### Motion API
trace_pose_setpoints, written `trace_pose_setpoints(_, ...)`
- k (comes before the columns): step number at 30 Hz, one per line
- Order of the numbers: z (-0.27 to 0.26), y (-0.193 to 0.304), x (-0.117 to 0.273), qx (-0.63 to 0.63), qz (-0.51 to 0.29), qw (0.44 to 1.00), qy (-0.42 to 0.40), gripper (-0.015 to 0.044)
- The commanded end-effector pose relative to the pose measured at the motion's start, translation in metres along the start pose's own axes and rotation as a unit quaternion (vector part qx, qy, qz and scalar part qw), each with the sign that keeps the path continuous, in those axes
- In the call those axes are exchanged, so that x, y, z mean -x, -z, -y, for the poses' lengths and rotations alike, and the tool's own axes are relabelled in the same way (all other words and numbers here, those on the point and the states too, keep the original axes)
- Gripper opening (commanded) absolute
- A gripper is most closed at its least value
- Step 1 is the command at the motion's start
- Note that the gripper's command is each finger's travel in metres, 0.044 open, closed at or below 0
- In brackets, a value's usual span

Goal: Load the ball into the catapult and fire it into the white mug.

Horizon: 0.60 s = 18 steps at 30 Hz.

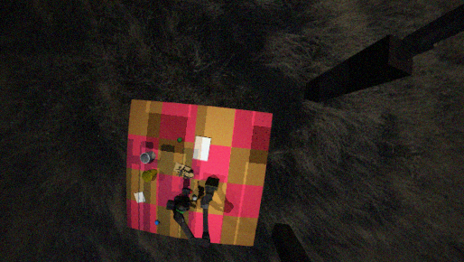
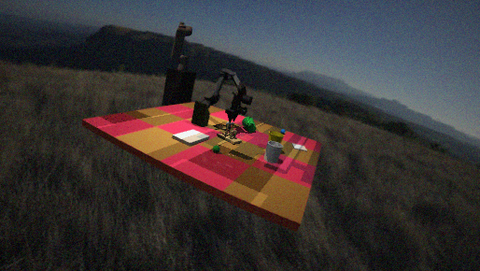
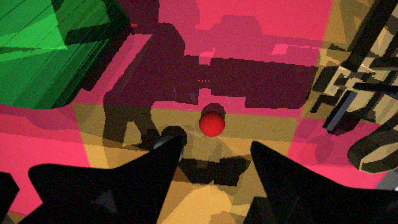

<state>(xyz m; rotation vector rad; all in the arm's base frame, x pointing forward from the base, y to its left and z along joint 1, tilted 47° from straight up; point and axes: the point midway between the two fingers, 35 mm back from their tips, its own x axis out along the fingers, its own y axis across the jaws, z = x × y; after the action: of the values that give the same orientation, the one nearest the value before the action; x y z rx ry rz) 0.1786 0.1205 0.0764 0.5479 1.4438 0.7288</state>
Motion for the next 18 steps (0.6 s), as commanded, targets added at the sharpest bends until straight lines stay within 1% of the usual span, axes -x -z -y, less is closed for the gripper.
trace_pose_setpoints(1,-0.002,0.002,-0.012,0.000,-0.002,1.000,-0.004,0.0300)
trace_pose_setpoints(18,-0.001,0.001,-0.036,0.000,-0.002,1.000,-0.003,0.0300)
